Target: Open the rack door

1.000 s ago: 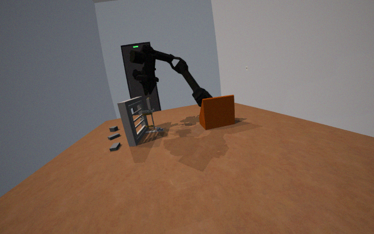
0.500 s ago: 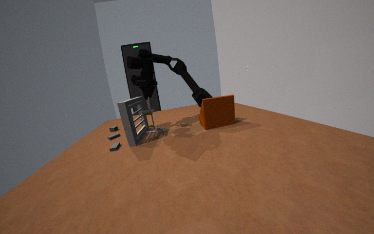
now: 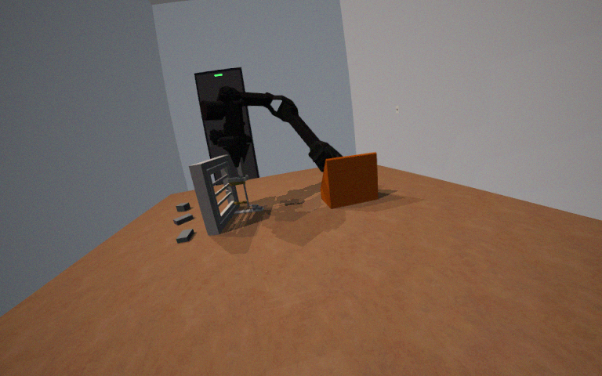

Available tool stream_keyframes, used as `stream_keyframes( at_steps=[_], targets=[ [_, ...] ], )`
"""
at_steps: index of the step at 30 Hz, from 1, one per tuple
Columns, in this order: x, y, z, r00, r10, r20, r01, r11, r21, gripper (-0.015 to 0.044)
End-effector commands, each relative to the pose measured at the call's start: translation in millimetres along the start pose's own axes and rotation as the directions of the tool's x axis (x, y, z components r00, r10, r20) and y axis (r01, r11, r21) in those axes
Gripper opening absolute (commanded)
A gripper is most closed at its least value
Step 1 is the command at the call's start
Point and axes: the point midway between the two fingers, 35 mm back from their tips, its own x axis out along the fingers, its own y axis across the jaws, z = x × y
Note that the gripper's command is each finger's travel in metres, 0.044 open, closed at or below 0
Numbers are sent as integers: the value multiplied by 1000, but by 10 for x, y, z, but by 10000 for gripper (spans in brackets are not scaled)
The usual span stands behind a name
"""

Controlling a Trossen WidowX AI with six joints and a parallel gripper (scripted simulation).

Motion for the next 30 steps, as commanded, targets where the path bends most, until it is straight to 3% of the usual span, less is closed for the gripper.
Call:
stream_keyframes(
  at_steps=[1, 9, 16, 30],
  targets=[
    [88, 23, -18, 1000, -4, -31, 3, 1000, -18, 286],
    [192, 19, -20, 998, -3, -68, 1, 1000, -29, 286],
    [192, 19, -20, 998, -3, -68, 1, 1000, -29, 102],
    [192, 19, -20, 998, -3, -68, 1, 1000, -29, 14]
  ],
)
